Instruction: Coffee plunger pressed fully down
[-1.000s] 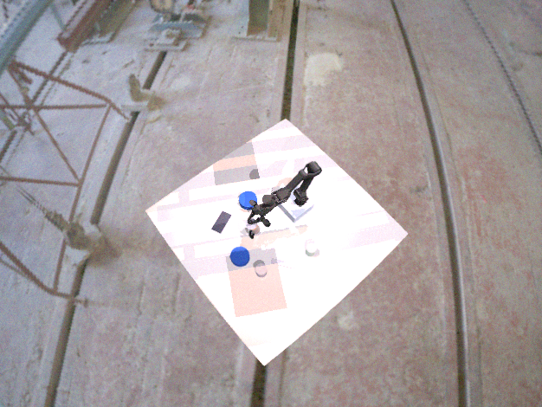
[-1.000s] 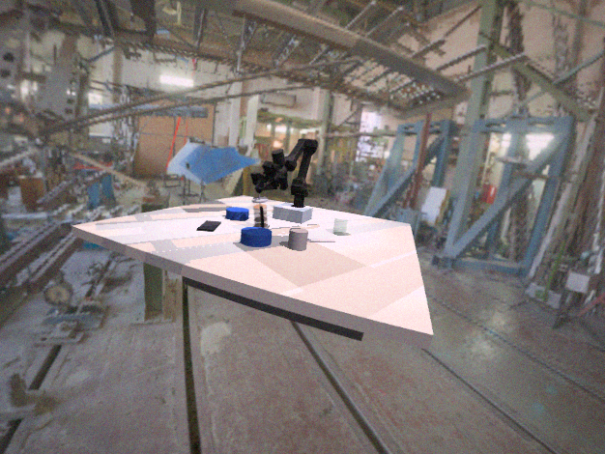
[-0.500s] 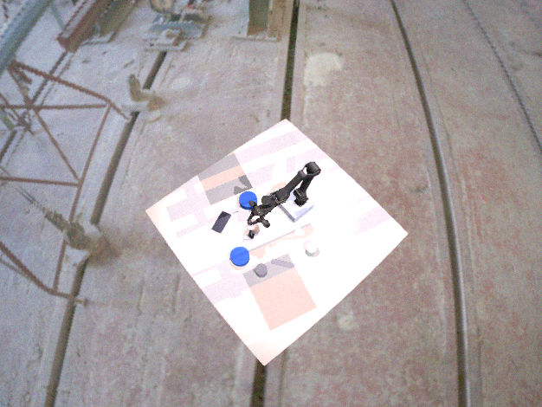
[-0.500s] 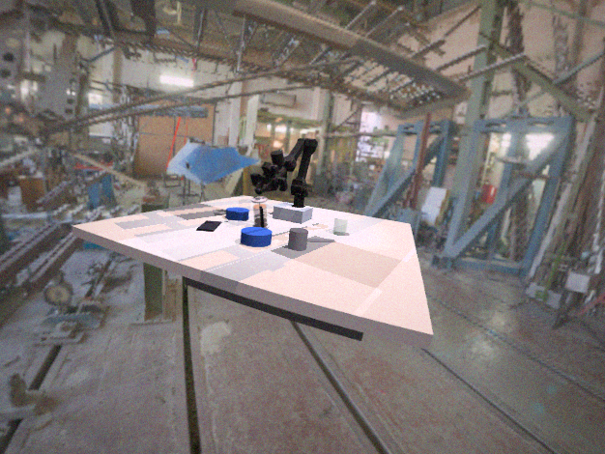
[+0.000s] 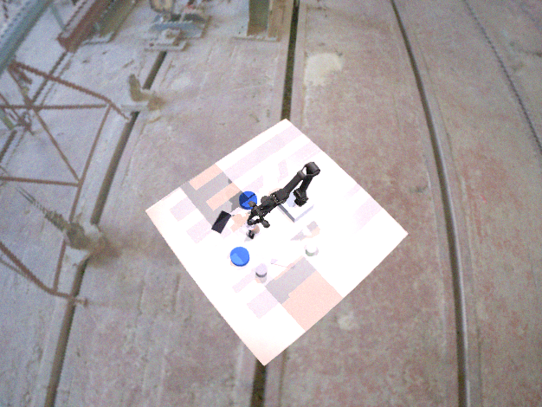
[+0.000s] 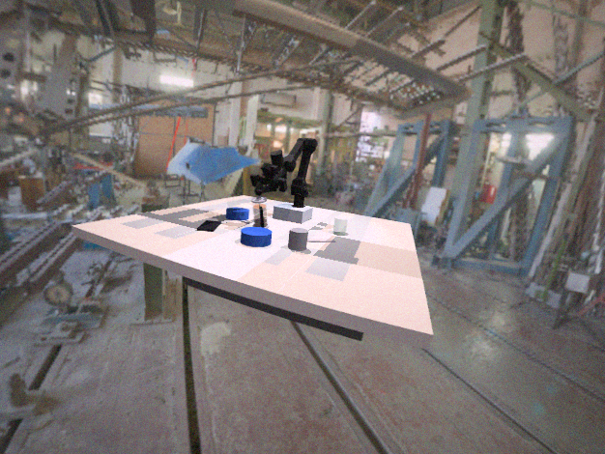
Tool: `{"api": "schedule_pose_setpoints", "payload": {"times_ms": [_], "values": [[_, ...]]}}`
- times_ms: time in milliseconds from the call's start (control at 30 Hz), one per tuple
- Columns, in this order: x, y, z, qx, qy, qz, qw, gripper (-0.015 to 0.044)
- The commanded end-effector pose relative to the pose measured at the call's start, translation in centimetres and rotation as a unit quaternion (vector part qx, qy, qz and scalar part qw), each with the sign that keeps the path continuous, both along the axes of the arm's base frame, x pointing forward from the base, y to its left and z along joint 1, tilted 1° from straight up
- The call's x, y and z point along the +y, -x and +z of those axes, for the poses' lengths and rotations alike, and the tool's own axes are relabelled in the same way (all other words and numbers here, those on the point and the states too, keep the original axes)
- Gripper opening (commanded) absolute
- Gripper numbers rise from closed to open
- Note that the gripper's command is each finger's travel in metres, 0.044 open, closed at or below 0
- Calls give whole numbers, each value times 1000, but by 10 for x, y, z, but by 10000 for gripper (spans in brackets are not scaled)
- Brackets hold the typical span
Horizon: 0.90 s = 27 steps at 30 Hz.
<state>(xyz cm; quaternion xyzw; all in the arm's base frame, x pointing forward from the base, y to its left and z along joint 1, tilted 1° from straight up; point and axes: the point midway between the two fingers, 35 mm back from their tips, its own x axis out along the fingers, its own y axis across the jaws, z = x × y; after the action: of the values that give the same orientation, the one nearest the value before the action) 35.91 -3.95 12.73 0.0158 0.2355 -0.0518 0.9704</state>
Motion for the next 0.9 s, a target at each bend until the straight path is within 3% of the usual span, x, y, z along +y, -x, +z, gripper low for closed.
{"api": "schedule_pose_setpoints", "payload": {"times_ms": [0, 700, 867], "values": [[0, 0, -6, 11, -3, -1, 1000, 117], [0, -2, -1, 2, 0, 0, 1000, 117], [0, -2, -1, 2, 0, 0, 1000, 249]]}}
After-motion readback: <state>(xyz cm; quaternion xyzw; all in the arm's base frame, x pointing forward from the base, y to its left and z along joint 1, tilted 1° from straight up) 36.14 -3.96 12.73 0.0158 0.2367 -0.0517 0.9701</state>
